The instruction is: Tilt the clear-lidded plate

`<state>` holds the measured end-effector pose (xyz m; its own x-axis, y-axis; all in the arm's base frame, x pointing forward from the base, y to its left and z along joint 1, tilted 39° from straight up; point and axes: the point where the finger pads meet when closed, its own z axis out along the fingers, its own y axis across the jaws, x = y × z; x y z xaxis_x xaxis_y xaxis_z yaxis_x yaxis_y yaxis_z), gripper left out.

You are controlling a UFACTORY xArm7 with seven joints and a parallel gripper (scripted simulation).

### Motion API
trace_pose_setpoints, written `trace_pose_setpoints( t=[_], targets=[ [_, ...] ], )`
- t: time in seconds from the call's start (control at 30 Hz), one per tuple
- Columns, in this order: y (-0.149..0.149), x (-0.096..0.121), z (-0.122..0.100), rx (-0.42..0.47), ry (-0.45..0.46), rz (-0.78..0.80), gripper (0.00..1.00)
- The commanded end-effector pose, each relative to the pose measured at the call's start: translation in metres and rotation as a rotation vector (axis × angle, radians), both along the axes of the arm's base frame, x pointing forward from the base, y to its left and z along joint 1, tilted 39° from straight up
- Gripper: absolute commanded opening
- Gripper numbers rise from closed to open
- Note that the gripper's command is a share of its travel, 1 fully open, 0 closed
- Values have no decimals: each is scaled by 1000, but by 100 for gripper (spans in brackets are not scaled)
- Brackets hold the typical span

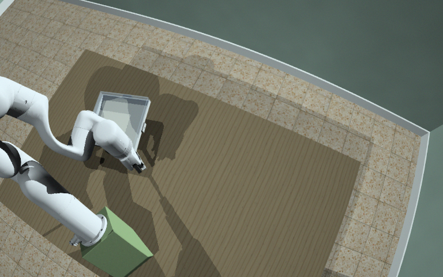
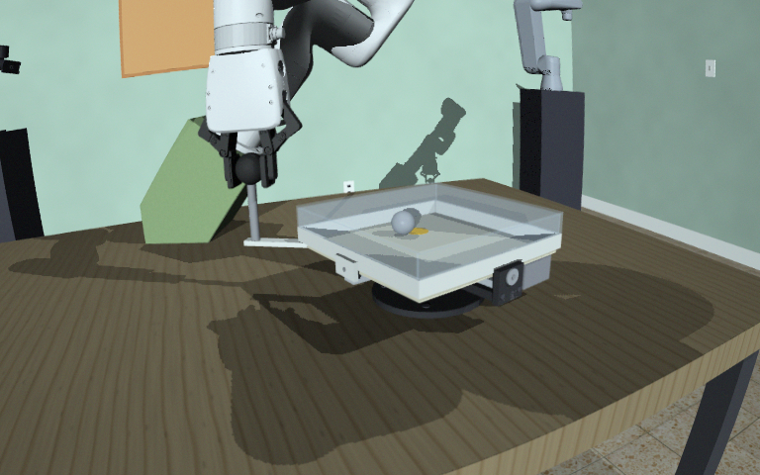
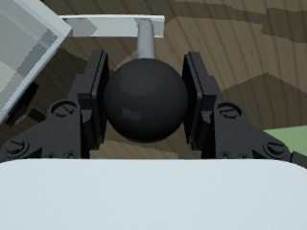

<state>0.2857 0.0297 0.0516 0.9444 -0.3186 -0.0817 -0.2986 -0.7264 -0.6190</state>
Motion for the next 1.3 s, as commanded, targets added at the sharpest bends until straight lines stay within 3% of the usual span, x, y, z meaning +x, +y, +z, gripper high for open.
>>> trace_pose_setpoints(
  t=[0.0, 1.27],
  targets=[
    [-1, 1, 1, 0, -2, -3, 0],
    [-1, 1, 1, 0, -2, -3, 0]
  ],
)
